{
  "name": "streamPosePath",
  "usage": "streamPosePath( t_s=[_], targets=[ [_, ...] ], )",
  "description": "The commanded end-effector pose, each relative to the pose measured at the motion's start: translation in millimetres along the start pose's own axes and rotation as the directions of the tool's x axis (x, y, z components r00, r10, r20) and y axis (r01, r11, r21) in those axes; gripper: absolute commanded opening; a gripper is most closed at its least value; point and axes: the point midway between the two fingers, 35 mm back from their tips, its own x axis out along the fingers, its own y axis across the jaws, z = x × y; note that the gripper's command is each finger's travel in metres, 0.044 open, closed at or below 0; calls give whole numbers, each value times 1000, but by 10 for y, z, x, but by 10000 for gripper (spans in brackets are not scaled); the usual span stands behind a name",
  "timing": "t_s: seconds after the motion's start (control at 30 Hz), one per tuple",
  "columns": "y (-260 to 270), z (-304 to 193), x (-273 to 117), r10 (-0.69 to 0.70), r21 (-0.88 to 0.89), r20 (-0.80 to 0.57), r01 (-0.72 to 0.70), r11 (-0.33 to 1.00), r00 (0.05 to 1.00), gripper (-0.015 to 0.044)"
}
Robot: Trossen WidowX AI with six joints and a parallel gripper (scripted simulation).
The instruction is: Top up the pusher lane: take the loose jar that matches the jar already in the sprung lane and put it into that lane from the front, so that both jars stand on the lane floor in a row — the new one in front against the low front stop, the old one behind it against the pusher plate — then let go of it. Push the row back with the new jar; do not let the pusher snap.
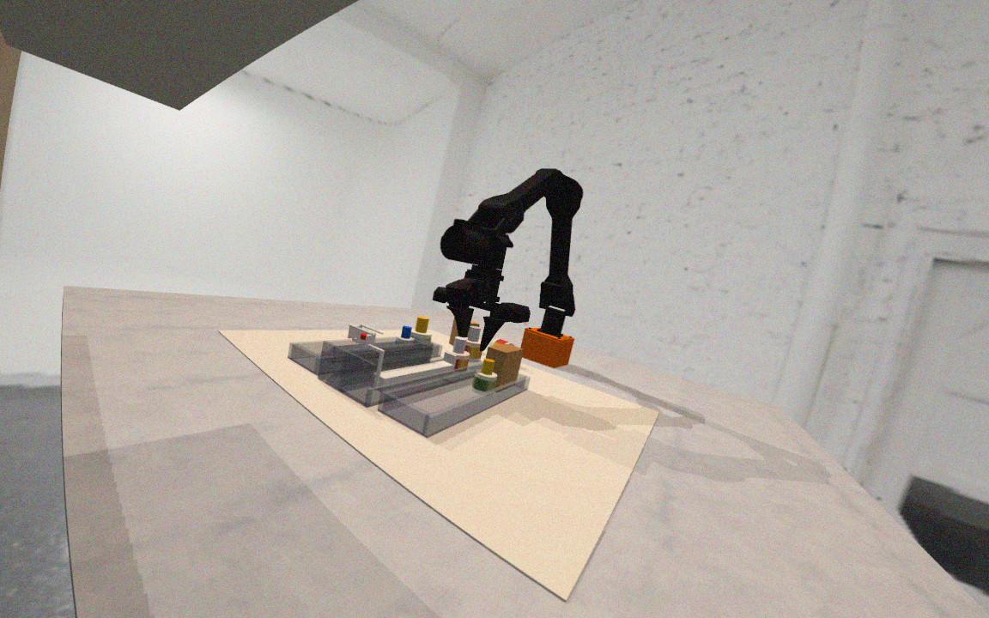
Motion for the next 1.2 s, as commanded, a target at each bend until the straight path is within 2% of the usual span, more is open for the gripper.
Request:
streamPosePath(
  t_s=[0.0,1.17],
  targets=[
    [-13,103,-48,-6,4,34,6,1000,999,0],
    [-14,104,43,-6,4,34,6,1000,999,0]
  ],
)
